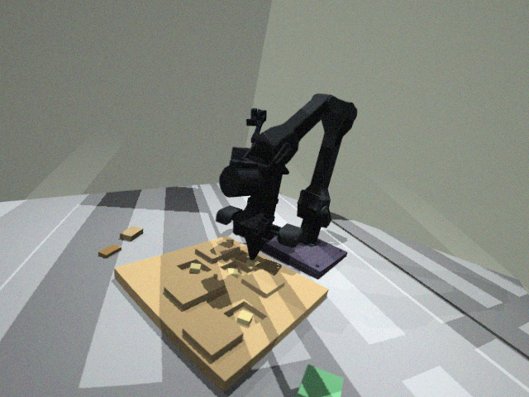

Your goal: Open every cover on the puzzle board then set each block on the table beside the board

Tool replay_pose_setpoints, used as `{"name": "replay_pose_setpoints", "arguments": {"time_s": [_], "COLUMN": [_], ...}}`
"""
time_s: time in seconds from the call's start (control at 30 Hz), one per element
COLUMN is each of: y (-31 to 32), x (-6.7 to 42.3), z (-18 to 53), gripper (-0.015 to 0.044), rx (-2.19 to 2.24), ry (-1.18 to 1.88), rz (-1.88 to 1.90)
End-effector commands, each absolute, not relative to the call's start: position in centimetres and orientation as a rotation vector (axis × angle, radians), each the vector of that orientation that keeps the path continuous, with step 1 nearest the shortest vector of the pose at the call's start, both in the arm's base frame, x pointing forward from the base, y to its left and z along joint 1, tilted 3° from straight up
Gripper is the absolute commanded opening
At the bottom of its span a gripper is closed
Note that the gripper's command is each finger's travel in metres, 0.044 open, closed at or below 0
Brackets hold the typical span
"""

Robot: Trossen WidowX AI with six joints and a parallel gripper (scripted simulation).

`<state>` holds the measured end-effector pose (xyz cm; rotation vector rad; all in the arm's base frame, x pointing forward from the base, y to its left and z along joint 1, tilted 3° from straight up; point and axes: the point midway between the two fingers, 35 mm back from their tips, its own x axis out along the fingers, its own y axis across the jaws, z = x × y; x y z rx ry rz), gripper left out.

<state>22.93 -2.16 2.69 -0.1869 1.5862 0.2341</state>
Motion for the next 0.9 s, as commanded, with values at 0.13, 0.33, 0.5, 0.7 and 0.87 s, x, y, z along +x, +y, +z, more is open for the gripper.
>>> {"name": "replay_pose_setpoints", "arguments": {"time_s": [0.13, 0.33, 0.5, 0.7, 0.87], "y": [-2.3, -2.3, -2.2, -2.3, -2.3], "x": [23.2, 23.2, 23.3, 23.3, 23.5], "z": [2.5, 2.9, 3.6, 4.4, 6.9], "gripper": [0.0000, 0.0000, 0.0000, 0.0105, 0.0144], "rx": [-0.188, -0.188, -0.187, -0.185, -0.186], "ry": [1.583, 1.583, 1.583, 1.590, 1.586], "rz": [0.240, 0.240, 0.239, 0.238, 0.238]}}
